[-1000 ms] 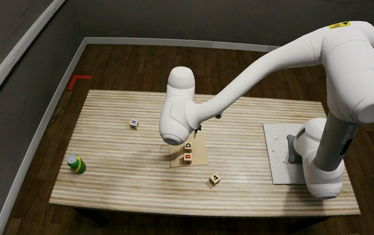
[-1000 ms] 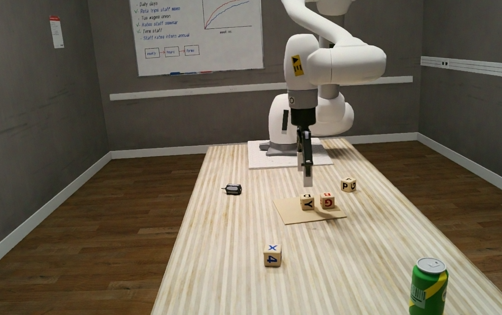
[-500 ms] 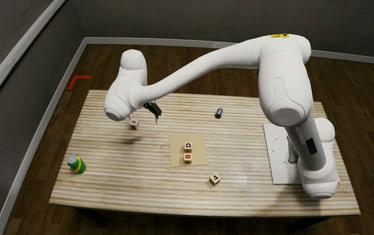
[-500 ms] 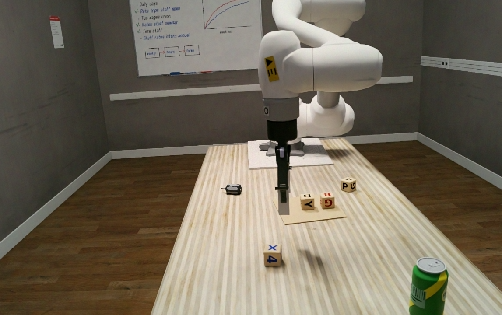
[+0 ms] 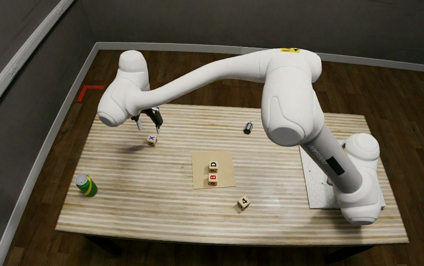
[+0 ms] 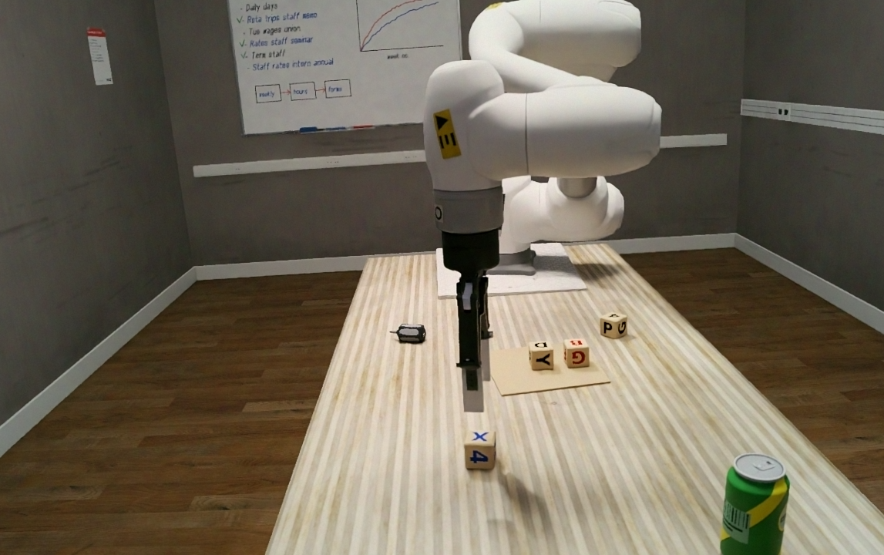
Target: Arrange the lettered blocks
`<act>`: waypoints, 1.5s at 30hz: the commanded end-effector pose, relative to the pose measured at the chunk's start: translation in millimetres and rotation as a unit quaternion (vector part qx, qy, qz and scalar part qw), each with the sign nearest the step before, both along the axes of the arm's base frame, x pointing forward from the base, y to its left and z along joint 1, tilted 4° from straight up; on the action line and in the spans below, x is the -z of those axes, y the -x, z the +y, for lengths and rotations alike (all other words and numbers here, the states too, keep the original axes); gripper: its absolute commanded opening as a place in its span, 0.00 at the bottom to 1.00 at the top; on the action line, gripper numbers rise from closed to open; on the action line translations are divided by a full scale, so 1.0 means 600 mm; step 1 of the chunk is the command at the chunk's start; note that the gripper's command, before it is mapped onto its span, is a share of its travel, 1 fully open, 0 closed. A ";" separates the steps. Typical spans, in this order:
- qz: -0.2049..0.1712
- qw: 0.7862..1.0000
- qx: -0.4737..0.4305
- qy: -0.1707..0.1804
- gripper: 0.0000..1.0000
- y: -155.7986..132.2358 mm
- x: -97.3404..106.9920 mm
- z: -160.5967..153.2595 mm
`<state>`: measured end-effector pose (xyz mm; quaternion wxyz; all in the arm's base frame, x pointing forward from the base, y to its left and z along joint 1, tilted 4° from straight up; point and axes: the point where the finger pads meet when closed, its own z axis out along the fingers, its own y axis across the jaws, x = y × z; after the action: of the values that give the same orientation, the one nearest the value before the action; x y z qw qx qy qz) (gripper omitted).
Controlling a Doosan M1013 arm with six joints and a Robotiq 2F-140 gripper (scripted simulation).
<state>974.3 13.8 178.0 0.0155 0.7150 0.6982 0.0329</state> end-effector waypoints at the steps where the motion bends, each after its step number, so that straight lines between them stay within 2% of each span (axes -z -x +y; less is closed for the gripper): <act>1: -0.001 1.000 0.000 0.000 0.53 -0.001 -0.003 0.000; 32: -0.001 1.000 0.000 0.000 0.53 -0.001 -0.002 0.000; 45: -0.001 1.000 0.000 0.000 0.53 -0.001 0.008 0.000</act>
<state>974.8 13.9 172.7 0.0155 0.7150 0.6981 0.0329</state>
